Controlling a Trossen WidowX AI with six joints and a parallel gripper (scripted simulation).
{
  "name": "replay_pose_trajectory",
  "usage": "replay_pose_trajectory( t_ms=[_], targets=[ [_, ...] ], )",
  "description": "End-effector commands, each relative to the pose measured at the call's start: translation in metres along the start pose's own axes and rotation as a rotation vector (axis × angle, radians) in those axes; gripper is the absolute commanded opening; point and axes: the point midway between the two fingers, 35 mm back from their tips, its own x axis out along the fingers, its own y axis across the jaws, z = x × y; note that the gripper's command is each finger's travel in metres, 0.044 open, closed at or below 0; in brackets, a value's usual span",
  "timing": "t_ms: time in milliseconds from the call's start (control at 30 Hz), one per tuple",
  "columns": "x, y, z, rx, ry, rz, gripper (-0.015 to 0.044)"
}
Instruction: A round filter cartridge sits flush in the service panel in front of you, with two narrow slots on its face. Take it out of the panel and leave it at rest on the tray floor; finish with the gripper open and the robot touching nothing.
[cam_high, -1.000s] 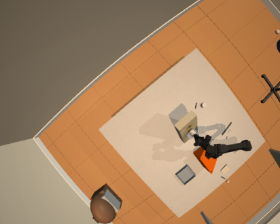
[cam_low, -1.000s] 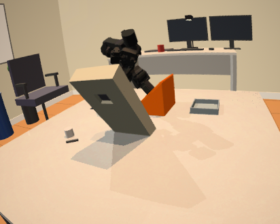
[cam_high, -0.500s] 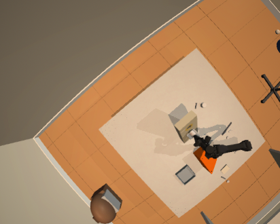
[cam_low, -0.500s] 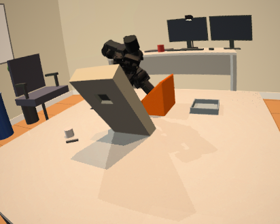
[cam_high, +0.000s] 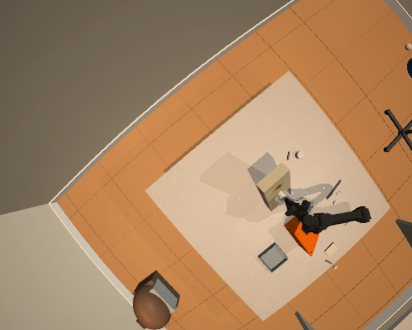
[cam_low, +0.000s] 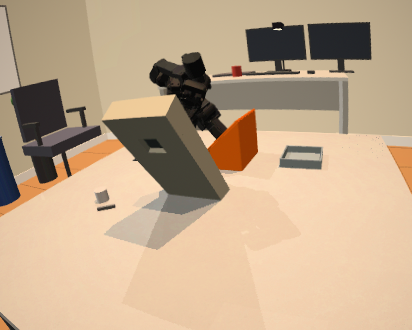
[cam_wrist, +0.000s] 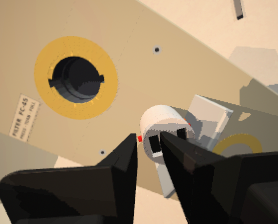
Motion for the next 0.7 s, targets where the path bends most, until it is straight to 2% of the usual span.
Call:
replay_pose_trajectory(
  t_ms=[0,167,300,567,667],
  targets=[
    [-0.002,0.011,0.007,0.001,-0.001,0.005,0.0088],
    [-0.008,0.057,0.034,0.001,-0.001,0.005,0.0088],
    [-0.009,0.063,0.038,0.001,-0.001,0.005,0.0088],
    [-0.05,0.108,0.065,0.012,0.001,0.016,0.0298],
    [-0.055,0.112,0.067,0.013,0.0,0.018,0.0377]
  ],
)
